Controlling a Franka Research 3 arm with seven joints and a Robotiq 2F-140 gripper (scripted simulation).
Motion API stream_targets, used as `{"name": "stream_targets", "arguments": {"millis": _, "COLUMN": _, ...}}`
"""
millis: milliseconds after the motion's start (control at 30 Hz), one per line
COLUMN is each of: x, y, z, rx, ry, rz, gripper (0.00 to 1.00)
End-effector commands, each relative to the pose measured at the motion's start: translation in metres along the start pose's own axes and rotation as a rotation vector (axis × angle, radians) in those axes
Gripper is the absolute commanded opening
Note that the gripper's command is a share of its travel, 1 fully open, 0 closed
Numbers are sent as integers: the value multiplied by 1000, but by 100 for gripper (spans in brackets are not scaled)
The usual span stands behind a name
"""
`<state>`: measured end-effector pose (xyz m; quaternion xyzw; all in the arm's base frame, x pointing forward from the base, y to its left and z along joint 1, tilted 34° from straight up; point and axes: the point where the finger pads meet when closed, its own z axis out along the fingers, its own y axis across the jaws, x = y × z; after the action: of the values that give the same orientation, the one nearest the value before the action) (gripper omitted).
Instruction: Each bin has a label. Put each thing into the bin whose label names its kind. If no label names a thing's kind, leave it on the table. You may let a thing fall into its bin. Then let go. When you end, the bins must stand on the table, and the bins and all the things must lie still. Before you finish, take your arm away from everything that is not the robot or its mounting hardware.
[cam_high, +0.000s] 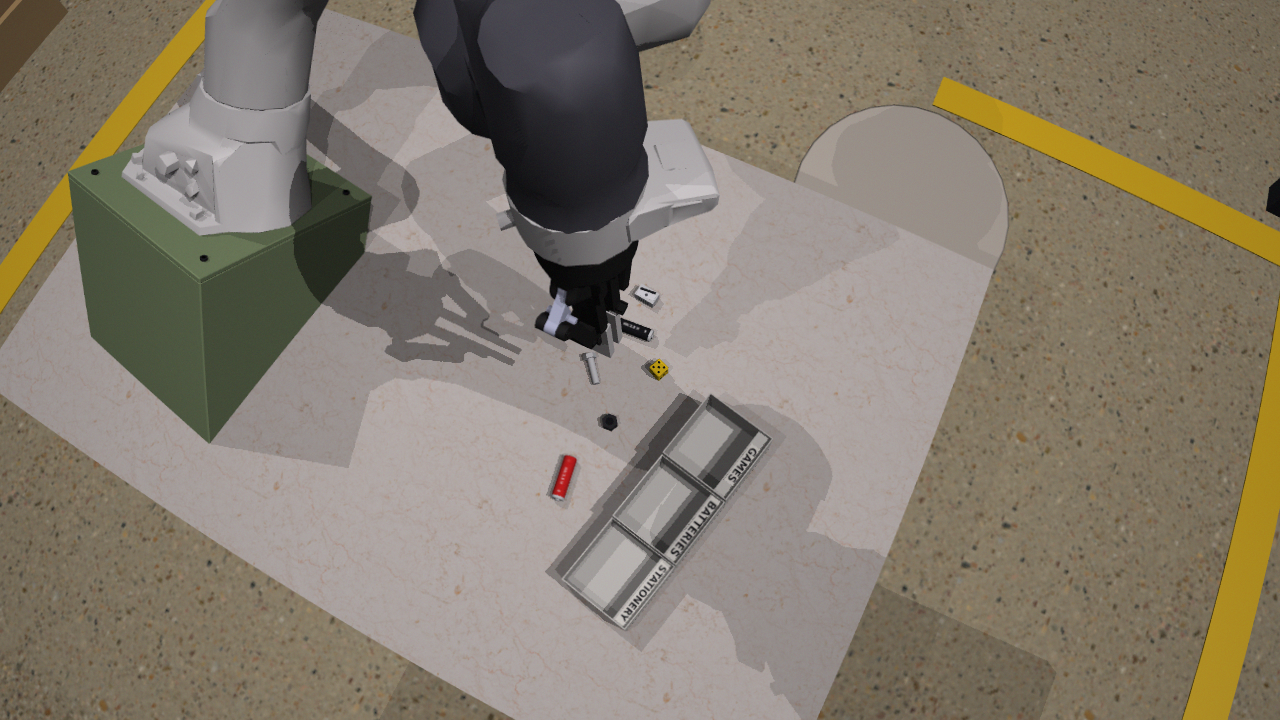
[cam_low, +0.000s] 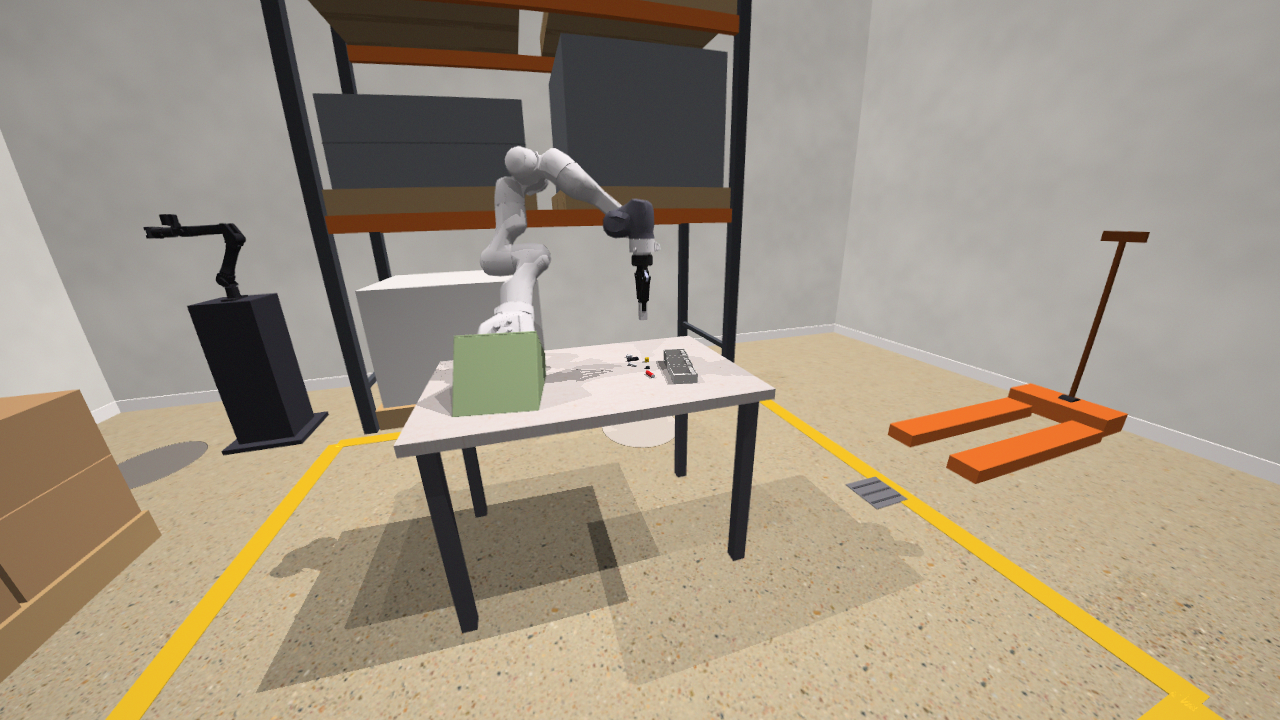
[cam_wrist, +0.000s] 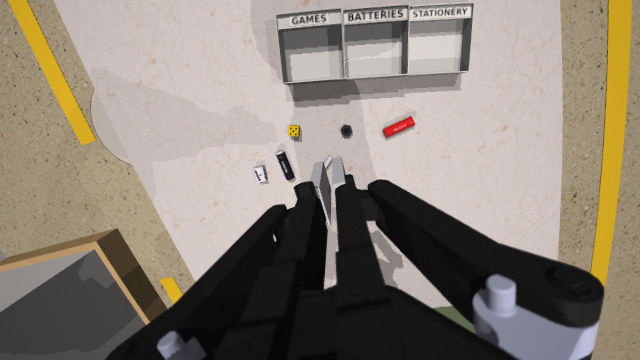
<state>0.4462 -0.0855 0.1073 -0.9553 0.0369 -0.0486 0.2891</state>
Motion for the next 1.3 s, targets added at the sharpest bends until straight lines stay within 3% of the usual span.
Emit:
{"name": "stream_targets", "arguments": {"millis": 0, "x": 1, "y": 1, "z": 0, "rx": -3, "ry": 1, "rz": -14, "gripper": 5}}
{"name": "stream_targets", "arguments": {"millis": 500, "x": 49, "y": 92, "z": 56, "rx": -3, "ry": 0, "rz": -55, "gripper": 5}}
{"name": "stream_targets", "arguments": {"millis": 567, "x": 49, "y": 92, "z": 56, "rx": -3, "ry": 0, "rz": -55, "gripper": 5}}
{"name": "stream_targets", "arguments": {"millis": 1000, "x": 93, "y": 176, "z": 108, "rx": -3, "ry": 0, "rz": -55, "gripper": 5}}
{"name": "stream_targets", "arguments": {"millis": 1267, "x": 95, "y": 179, "z": 115, "rx": -3, "ry": 0, "rz": -55, "gripper": 5}}
